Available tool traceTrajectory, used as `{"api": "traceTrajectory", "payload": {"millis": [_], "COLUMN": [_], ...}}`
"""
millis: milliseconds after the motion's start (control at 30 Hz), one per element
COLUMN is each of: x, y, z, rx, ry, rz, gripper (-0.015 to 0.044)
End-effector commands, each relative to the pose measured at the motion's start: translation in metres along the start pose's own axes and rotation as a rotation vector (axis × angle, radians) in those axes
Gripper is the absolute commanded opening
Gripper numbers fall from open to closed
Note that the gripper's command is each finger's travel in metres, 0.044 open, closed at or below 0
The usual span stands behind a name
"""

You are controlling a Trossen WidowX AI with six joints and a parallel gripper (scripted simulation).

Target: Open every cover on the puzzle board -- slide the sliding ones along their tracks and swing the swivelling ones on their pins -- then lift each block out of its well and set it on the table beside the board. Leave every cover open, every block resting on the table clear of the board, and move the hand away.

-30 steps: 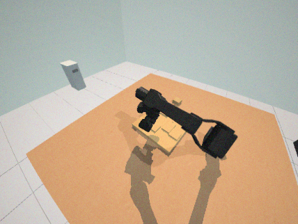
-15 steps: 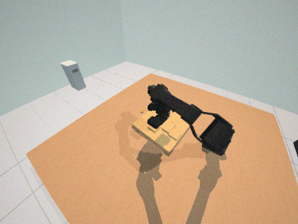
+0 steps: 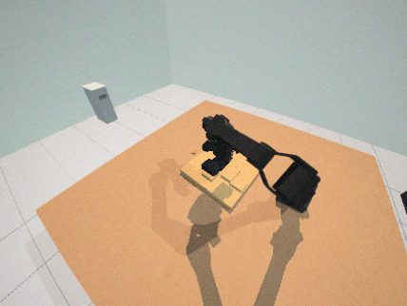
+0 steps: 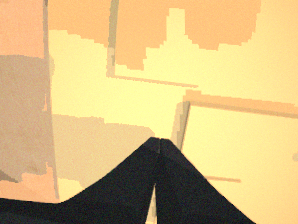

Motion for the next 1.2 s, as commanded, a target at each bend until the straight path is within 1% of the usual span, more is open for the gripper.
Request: {"api": "traceTrajectory", "payload": {"millis": [0, 233, 1167], "x": [0.000, 0.000, 0.001], "y": [0.000, 0.000, 0.001], "z": [0.000, 0.003, 0.030], "rx": [0.003, 0.003, 0.002], "ry": [0.005, 0.005, 0.004], "rz": [-0.001, -0.001, -0.001], "gripper": [0.0000, 0.0000, 0.0000]}}
Point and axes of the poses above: the point midway between the two fingers, 35 mm back from their tips, its own z axis out along the fingers, its own x axis across the jaws, y = z × x, the point moved 6 cm from there along -z, back along the fingers, and after that the axes turned 12 degrees about z, right-handed, at the moved point
